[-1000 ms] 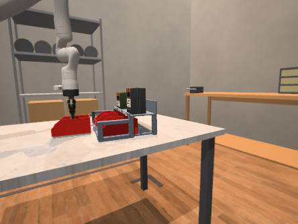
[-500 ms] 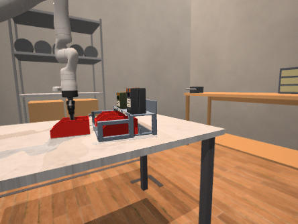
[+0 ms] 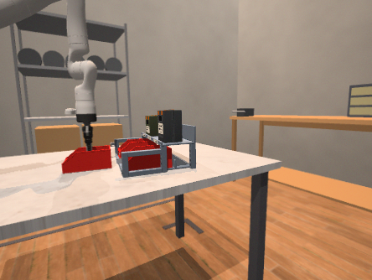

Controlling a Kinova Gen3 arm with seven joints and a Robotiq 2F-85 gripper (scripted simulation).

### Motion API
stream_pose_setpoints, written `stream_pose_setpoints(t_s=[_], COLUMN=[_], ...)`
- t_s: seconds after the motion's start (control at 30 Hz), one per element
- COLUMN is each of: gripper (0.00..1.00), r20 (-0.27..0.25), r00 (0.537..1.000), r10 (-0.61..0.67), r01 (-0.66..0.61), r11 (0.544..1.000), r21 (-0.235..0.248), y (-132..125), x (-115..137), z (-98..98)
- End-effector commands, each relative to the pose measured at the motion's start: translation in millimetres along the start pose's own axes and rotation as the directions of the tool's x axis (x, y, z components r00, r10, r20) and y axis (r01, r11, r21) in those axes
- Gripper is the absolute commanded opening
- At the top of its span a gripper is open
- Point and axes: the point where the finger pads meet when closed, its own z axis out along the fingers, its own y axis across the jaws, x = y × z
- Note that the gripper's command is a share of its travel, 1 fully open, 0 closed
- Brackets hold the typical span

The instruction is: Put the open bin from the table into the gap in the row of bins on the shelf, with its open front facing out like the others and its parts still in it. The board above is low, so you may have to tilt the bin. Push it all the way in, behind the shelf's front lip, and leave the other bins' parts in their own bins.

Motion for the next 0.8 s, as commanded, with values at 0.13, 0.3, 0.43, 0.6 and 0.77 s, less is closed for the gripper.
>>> stream_pose_setpoints(t_s=[0.13, 0.3, 0.43, 0.6, 0.77], gripper=[0.1, 0.1, 0.35, 0.35, 0.35], r20=[-0.001, -0.001, 0.0, 0.0, 0.0], r00=[1.0, 1.0, 1.0, 1.0, 1.0], r10=[0.006, 0.006, -0.003, -0.003, -0.003], r01=[-0.006, -0.006, 0.003, 0.003, 0.003], r11=[1.0, 1.0, 1.0, 1.0, 1.0], r21=[-0.001, -0.001, -0.001, -0.001, -0.001], y=[1.0, 1.0, 0.9, 0.9, 0.9], x=[2.6, 2.6, 0.9, 0.9, 0.9], z=[0.7, 0.7, 0.1, 0.1, 0.1])
